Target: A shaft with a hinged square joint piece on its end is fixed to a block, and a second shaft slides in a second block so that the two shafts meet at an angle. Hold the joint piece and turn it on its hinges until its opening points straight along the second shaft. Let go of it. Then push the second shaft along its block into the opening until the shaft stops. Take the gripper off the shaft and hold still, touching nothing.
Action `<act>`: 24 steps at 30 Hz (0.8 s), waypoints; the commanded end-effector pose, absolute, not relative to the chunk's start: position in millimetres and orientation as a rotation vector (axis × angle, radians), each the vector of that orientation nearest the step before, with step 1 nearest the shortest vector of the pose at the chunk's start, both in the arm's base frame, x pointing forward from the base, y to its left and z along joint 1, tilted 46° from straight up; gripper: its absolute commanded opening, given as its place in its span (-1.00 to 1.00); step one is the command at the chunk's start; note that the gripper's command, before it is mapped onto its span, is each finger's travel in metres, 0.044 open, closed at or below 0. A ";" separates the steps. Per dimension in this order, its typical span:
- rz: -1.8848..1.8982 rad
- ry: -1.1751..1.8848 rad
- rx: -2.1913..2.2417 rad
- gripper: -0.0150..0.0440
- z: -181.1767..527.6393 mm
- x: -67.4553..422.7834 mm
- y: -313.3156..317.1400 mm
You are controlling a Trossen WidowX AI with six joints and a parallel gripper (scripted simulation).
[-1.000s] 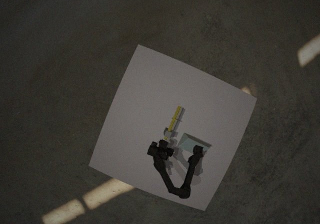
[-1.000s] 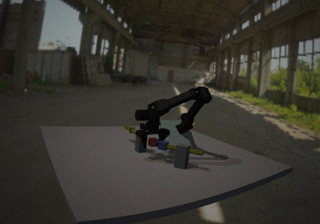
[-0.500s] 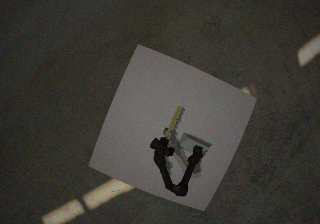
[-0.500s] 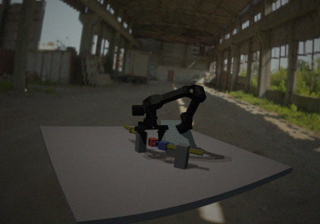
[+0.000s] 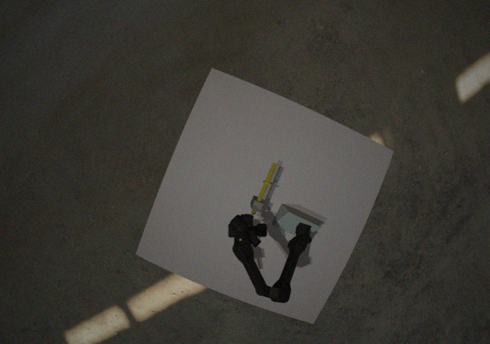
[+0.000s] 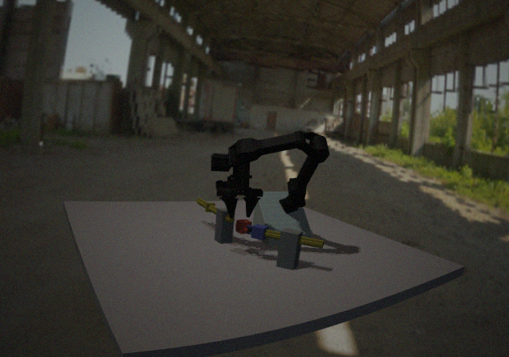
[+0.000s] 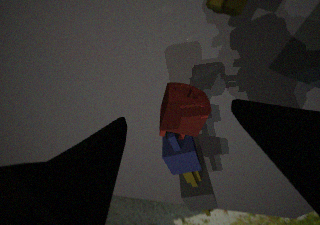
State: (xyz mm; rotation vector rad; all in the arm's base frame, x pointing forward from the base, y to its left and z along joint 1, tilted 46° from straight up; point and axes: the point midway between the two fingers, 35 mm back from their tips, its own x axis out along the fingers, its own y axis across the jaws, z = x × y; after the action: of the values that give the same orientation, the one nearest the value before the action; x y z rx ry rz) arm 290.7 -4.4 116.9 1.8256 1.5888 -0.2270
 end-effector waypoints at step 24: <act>0.209 1.383 1.055 1.00 187.0 262.7 -62.1</act>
State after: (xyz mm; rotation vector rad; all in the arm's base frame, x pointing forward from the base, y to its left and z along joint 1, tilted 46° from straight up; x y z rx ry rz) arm 266.8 -59.0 181.4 1.1215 1.3936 0.1790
